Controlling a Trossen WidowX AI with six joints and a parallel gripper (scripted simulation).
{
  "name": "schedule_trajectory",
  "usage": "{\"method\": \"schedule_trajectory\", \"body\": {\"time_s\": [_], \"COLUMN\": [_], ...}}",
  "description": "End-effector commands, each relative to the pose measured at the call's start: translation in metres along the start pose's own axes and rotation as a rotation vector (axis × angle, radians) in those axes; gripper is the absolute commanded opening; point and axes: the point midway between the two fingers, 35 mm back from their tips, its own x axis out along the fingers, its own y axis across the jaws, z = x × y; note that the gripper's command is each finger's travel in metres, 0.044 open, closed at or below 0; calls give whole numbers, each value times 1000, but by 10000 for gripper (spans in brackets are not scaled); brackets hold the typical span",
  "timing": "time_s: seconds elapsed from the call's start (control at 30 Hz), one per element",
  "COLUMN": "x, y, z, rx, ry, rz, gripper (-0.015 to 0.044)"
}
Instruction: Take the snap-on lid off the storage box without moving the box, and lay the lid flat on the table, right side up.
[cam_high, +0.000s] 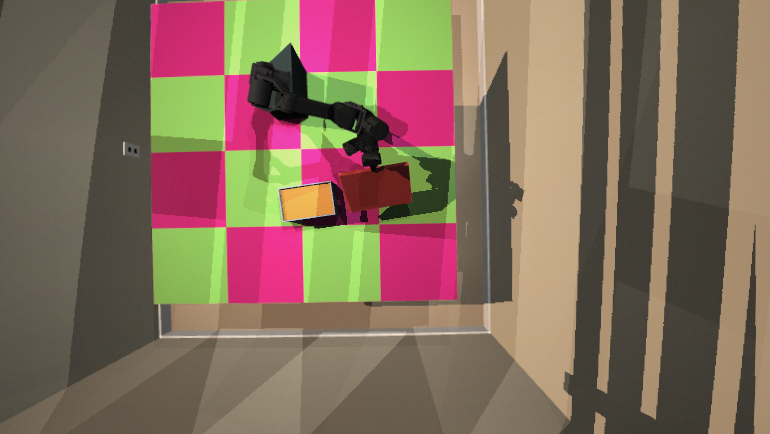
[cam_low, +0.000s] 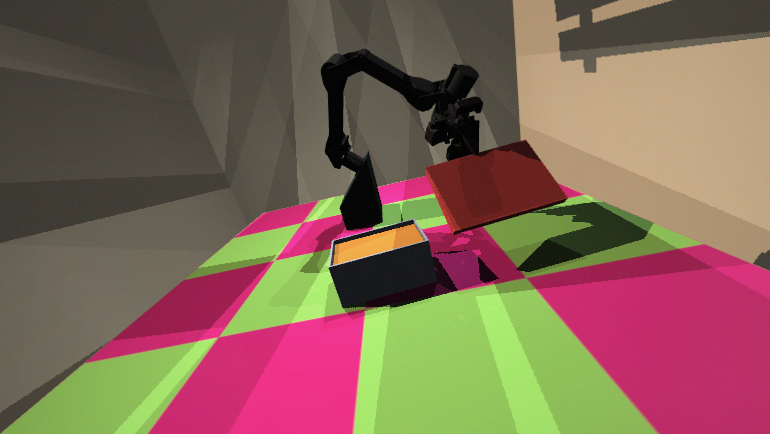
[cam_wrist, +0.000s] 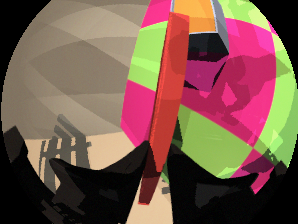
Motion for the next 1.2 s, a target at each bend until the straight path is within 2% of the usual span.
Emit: {"method": "schedule_trajectory", "body": {"time_s": [0.0,1.17], "x": [2,20], "y": [-1,-22], "z": [0,1], "rx": [2,1], "ry": [-3,-4], "rz": [5,5], "gripper": [0,0]}}
